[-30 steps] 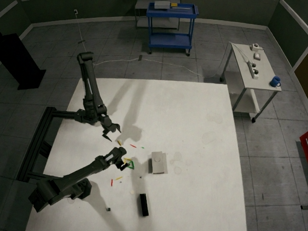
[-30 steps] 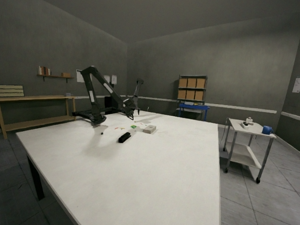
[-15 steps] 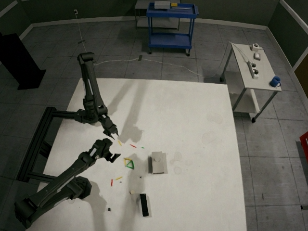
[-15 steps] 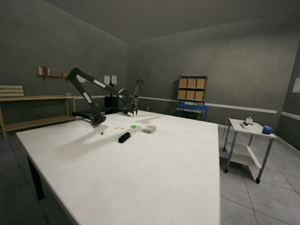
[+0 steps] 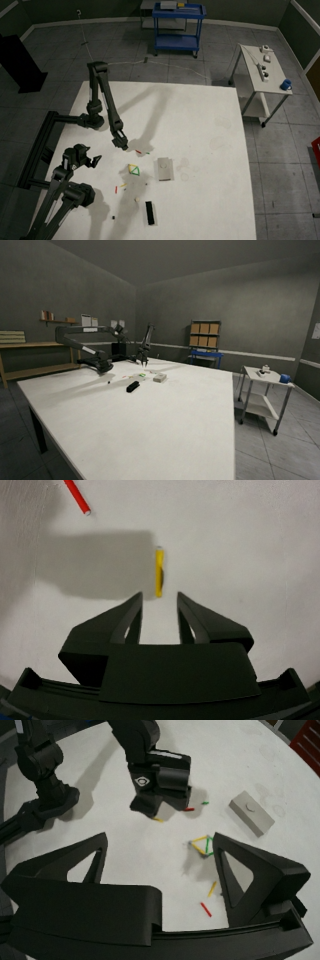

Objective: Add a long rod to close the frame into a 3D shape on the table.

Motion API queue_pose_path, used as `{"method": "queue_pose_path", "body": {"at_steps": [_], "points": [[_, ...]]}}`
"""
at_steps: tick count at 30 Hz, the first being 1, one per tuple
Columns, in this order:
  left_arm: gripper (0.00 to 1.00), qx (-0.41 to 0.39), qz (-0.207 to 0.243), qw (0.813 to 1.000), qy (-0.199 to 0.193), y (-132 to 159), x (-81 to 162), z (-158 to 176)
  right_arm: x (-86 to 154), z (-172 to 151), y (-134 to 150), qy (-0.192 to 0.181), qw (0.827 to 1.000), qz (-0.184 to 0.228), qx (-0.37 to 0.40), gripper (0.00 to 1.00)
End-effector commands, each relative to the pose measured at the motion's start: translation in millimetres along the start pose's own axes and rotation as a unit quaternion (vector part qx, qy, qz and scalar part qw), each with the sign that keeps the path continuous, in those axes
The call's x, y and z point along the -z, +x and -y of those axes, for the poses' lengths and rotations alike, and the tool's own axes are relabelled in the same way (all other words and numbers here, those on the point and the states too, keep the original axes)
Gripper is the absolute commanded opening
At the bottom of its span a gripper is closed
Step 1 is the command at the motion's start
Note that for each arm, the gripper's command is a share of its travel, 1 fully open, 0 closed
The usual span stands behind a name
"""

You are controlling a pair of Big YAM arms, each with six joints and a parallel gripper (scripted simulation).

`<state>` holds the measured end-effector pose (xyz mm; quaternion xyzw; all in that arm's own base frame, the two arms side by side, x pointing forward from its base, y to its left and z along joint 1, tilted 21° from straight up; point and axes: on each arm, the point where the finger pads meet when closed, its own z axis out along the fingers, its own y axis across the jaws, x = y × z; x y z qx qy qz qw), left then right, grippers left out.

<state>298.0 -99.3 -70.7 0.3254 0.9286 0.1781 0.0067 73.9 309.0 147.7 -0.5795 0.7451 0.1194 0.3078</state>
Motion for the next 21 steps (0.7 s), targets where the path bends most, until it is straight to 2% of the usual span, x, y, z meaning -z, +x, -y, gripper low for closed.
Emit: {"method": "queue_pose_path", "body": {"at_steps": [1, 5, 10, 14, 15, 17, 18, 21], "points": [[0.32, -0.013, -0.034, 0.999, 0.009, -8, -5, -6, 37, -8, -29, -0.015, 0.999, 0.032, -0.004, 1.0], [0.32, -0.009, -0.041, 0.999, 0.011, -7, -8, -5, 45, -11, -30, -0.021, 0.999, 0.038, 0.0, 1.0], [0.32, -0.01, -0.039, 0.999, 0.01, -8, -7, -4, 42, -8, -29, -0.017, 0.999, 0.032, 0.003, 1.0], [0.32, -0.009, -0.032, 0.999, 0.009, -14, -15, -8, 42, -8, -29, -0.017, 0.999, 0.032, 0.003, 1.0], [0.32, -0.011, -0.04, 0.999, 0.01, -5, -20, -5, 42, -8, -29, -0.017, 0.999, 0.032, 0.003, 1.0], [0.32, -0.011, -0.04, 0.999, 0.01, -5, -22, -5, 42, -8, -29, -0.017, 0.999, 0.032, 0.003, 1.0], [0.32, -0.011, -0.04, 0.999, 0.01, -5, -24, -5, 34, -9, -17, -0.016, 1.0, 0.025, 0.006, 1.0], [0.32, -0.011, -0.04, 0.999, 0.01, -4, -28, -5, 34, -9, -17, -0.016, 1.0, 0.025, 0.006, 1.0]]}}
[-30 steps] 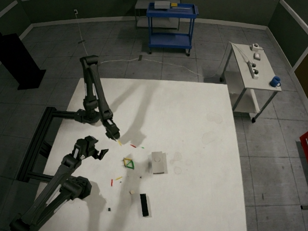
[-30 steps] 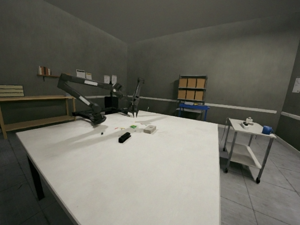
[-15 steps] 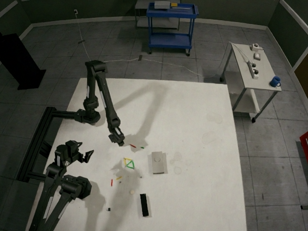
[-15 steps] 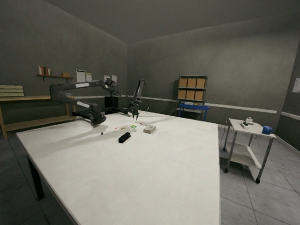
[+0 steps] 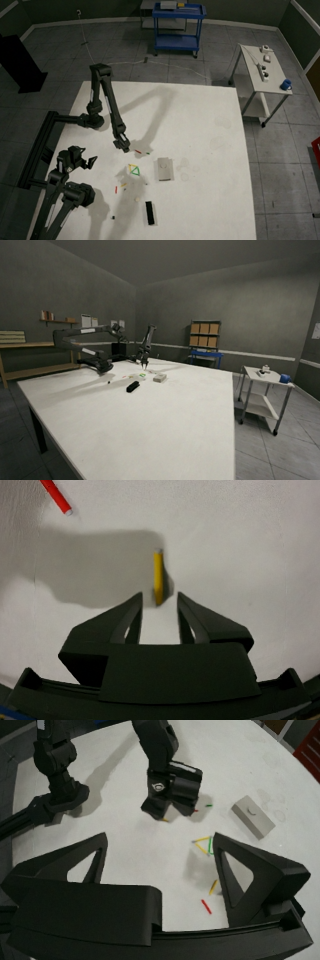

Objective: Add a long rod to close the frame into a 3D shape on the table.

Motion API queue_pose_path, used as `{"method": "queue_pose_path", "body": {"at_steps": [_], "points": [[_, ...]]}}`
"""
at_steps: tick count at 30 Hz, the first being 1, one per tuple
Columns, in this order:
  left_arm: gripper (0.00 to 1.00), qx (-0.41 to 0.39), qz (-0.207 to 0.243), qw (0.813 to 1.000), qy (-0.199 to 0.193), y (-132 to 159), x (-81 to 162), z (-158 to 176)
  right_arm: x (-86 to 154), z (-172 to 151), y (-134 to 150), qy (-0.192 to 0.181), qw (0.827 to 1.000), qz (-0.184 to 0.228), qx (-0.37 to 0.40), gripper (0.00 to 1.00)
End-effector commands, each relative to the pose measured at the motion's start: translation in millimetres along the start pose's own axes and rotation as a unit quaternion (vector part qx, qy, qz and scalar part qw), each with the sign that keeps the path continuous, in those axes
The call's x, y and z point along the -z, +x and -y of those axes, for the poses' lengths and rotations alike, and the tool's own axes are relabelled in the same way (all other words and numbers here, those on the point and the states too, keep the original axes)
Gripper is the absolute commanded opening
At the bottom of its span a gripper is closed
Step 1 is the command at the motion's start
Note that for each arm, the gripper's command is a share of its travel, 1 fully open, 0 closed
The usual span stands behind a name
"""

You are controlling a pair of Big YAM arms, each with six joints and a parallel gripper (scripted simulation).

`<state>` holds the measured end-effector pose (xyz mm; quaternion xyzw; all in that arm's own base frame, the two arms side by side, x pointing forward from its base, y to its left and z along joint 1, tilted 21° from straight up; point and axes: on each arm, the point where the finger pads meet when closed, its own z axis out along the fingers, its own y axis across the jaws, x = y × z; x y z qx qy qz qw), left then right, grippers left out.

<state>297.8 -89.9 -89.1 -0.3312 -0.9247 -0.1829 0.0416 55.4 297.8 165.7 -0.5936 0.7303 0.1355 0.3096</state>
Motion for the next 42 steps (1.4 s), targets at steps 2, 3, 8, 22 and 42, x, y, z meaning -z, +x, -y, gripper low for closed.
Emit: {"method": "queue_pose_path", "body": {"at_steps": [2, 3, 8, 22, 42], "points": [[0.32, 0.004, 0.005, 1.0, -0.001, -9, -10, -5, 7, 2, -18, 0.002, 1.0, 0.012, -0.009, 1.0], [0.32, 0.004, 0.005, 1.0, -0.001, -9, -11, -5, 7, 2, -18, 0.002, 1.0, 0.012, -0.009, 1.0], [0.32, 0.007, 0.005, 1.0, -0.001, -8, -13, -5, 7, 2, -18, 0.002, 1.0, 0.012, -0.009, 1.0], [0.19, 0.006, 0.013, 1.0, -0.003, -7, -4, -2, 7, 2, -18, 0.002, 1.0, 0.012, -0.009, 1.0], [0.0, 0.004, 0.01, 1.0, -0.002, -6, -6, -2, 7, 2, -18, 0.002, 1.0, 0.012, -0.009, 1.0]]}}
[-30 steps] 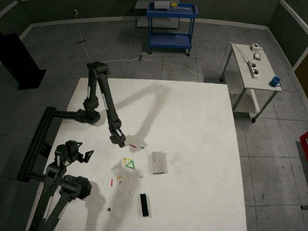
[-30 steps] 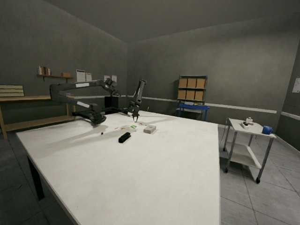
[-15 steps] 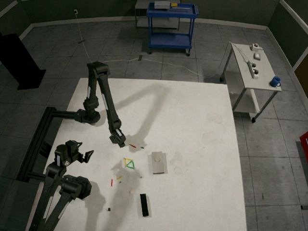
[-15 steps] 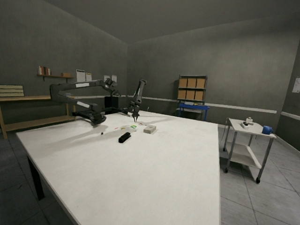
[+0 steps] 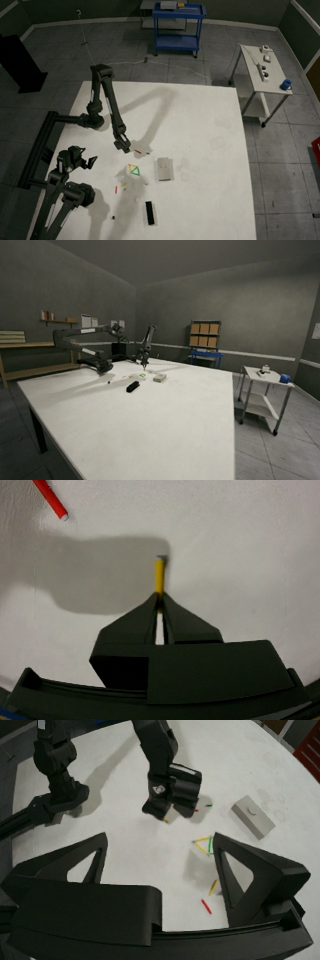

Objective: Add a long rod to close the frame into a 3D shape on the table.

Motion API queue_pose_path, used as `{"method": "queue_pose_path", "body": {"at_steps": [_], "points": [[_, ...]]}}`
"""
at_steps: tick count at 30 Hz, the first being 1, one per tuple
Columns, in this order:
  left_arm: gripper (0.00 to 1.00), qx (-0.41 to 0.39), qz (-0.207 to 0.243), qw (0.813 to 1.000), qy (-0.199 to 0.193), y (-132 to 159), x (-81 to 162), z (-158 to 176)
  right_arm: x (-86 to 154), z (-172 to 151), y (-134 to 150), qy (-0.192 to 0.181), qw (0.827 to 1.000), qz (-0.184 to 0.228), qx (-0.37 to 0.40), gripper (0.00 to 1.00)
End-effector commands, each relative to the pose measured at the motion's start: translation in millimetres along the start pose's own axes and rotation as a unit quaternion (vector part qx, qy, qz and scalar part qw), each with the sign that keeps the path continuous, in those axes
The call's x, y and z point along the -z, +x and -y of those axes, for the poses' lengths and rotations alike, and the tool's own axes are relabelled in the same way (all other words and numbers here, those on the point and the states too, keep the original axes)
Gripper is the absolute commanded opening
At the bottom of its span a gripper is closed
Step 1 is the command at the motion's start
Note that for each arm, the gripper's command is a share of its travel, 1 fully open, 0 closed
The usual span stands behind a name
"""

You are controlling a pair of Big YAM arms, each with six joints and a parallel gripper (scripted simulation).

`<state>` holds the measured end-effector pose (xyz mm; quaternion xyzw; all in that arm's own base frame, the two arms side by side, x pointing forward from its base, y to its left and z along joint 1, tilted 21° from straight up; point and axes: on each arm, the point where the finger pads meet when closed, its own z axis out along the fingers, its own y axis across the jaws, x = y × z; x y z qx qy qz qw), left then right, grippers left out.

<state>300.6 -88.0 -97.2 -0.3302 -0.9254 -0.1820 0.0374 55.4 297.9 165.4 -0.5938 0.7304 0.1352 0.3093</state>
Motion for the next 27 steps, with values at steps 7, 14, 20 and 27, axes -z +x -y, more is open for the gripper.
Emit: {"method": "queue_pose_path", "body": {"at_steps": [7, 14, 20, 27], "points": [[0.0, 0.005, 0.019, 1.0, -0.003, -12, 46, -1, 7, 2, -18, 0.002, 1.0, 0.012, -0.009, 1.0], [0.0, 0.009, 0.003, 1.0, -0.001, -29, 46, 6, 7, 2, -18, 0.002, 1.0, 0.012, -0.009, 1.0], [0.0, 0.008, 0.002, 1.0, -0.001, -85, 55, 16, 7, 2, -18, 0.002, 1.0, 0.012, -0.009, 1.0], [0.0, 0.003, 0.002, 1.0, -0.001, -136, 61, 32, 7, 2, -18, 0.002, 1.0, 0.012, -0.009, 1.0]]}}
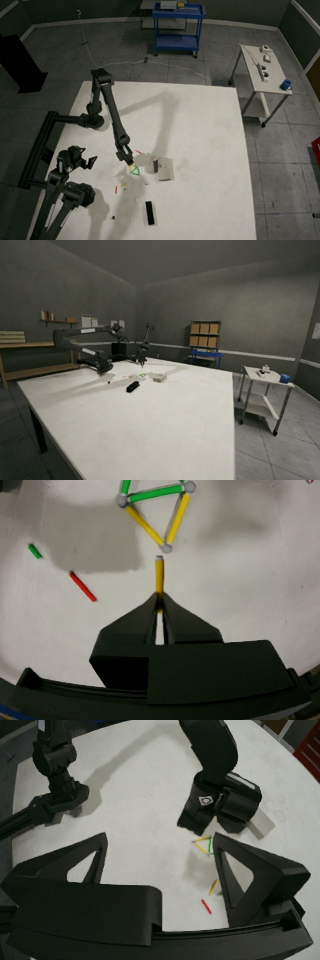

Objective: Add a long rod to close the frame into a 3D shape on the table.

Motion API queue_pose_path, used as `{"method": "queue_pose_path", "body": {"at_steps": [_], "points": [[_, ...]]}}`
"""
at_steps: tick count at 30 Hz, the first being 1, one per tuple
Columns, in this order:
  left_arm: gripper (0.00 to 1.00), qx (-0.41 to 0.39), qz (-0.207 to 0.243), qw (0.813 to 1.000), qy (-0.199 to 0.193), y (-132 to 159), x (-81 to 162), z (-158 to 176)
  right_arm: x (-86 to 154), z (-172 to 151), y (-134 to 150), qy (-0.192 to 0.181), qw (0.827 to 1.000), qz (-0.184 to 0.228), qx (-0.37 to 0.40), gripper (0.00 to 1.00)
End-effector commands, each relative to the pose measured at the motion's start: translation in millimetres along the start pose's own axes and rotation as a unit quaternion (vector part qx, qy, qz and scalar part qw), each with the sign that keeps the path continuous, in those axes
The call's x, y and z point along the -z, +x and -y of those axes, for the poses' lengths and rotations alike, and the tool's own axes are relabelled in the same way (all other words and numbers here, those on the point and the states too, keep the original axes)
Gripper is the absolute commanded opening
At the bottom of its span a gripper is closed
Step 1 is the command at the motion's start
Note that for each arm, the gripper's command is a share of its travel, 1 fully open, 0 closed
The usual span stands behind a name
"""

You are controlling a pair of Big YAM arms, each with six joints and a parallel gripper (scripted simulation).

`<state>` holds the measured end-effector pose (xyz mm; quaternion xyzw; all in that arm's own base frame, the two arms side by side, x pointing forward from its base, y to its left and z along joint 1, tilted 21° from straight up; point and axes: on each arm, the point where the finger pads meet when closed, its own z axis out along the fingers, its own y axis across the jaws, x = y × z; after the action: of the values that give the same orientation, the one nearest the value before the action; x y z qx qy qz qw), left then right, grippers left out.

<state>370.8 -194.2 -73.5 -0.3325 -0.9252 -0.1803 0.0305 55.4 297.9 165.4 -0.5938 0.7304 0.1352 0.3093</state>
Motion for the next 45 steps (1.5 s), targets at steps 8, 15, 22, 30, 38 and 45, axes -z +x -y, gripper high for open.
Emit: {"method": "queue_pose_path", "body": {"at_steps": [8, 15, 22, 30, 38, 45], "points": [[0.0, 0.0, -0.006, 1.0, 0.001, -34, 2, 6, 7, 2, -18, 0.002, 1.0, 0.012, -0.009, 1.0], [0.0, 0.008, -0.007, 1.0, 0.002, -29, -15, 1, 7, 2, -18, 0.002, 1.0, 0.012, -0.009, 1.0], [0.0, 0.008, -0.007, 1.0, 0.002, -29, -15, 1, 7, 2, -18, 0.002, 1.0, 0.012, -0.009, 1.0], [0.0, 0.032, -0.005, 0.999, 0.001, -44, -11, -3, 7, 2, -18, 0.002, 1.0, 0.012, -0.009, 1.0], [0.0, 0.064, 0.009, 0.998, 0.001, -51, 5, 0, 7, 2, -18, 0.002, 1.0, 0.012, -0.009, 1.0], [0.0, 0.063, 0.009, 0.998, 0.001, -51, 5, 0, 7, 2, -18, 0.002, 1.0, 0.012, -0.009, 1.0]]}}
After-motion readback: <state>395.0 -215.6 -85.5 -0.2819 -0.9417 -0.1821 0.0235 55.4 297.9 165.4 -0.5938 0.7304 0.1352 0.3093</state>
